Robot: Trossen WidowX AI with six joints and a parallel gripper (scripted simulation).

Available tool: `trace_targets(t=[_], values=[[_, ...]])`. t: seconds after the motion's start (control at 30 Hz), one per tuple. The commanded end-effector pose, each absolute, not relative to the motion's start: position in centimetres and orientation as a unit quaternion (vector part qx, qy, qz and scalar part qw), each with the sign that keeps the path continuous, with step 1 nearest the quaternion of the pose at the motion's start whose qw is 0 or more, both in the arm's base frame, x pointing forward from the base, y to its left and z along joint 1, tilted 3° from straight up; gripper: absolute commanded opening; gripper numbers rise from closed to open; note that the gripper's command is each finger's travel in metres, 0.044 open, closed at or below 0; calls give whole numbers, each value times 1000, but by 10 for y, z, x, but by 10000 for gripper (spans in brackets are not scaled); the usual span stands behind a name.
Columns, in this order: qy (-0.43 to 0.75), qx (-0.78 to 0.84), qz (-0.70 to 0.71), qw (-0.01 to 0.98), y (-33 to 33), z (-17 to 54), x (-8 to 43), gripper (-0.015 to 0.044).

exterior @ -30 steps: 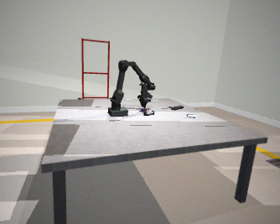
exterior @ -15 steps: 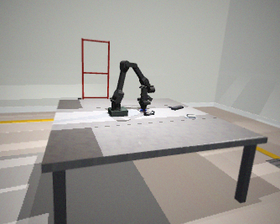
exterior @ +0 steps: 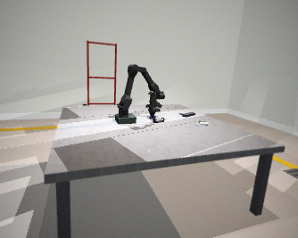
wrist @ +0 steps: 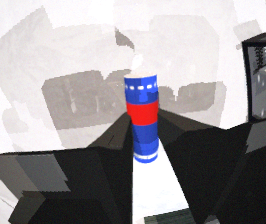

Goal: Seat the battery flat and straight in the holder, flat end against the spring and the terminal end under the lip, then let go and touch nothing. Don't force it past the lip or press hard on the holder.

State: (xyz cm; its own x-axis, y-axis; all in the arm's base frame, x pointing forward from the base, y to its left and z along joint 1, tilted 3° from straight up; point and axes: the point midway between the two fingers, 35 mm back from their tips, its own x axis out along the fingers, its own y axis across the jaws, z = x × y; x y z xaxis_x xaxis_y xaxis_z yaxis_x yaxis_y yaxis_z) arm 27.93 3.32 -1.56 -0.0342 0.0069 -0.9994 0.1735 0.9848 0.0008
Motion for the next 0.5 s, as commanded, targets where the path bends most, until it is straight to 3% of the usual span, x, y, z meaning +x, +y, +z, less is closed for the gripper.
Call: trace_targets(t=[0.0, 0.2, 0.47], values=[[717, 62, -58, 692, 33, -14, 279, 63], [717, 62, -58, 692, 33, 33, 281, 63], [718, 36, -33, 694, 8, 40, 284, 63]])
